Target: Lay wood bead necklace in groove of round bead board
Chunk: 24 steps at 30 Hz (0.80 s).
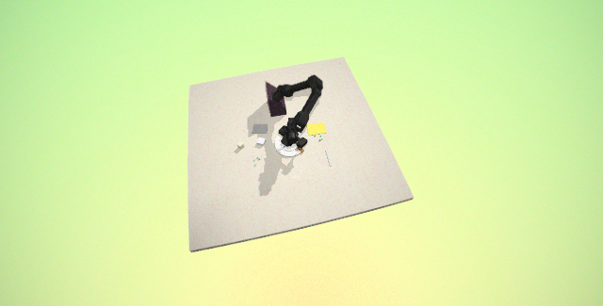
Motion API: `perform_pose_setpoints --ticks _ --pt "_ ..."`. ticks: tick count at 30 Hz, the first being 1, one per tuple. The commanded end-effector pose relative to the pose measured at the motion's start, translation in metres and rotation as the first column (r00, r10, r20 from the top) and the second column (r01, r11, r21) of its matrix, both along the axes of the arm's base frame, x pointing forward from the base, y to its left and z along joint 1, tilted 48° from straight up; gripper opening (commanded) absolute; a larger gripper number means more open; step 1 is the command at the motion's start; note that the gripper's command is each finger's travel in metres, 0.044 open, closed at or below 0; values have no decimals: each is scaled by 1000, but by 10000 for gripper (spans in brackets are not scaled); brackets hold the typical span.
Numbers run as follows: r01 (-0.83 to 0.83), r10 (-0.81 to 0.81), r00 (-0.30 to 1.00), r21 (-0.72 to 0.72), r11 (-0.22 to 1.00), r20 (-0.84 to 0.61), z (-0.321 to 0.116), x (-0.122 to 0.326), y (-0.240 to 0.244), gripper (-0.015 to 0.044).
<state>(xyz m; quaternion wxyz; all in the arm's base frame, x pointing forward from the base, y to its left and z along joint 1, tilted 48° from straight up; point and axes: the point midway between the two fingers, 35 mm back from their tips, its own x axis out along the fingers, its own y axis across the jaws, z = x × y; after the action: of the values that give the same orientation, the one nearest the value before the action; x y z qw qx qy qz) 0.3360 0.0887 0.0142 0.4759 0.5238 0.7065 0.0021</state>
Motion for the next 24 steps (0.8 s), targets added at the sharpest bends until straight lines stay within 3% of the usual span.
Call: perform_pose_setpoints --ticks 1,16,17,20,24 --pt "-3 3 1000 0 1000 4 0 0 0 440" --pt "-3 3 1000 0 1000 4 0 0 0 440" --pt "-14 14 1000 0 1000 16 1 0 0 414" --pt "-171 172 967 -18 985 190 6 6 2 335" --pt "-416 417 783 -110 903 462 15 16 6 250"
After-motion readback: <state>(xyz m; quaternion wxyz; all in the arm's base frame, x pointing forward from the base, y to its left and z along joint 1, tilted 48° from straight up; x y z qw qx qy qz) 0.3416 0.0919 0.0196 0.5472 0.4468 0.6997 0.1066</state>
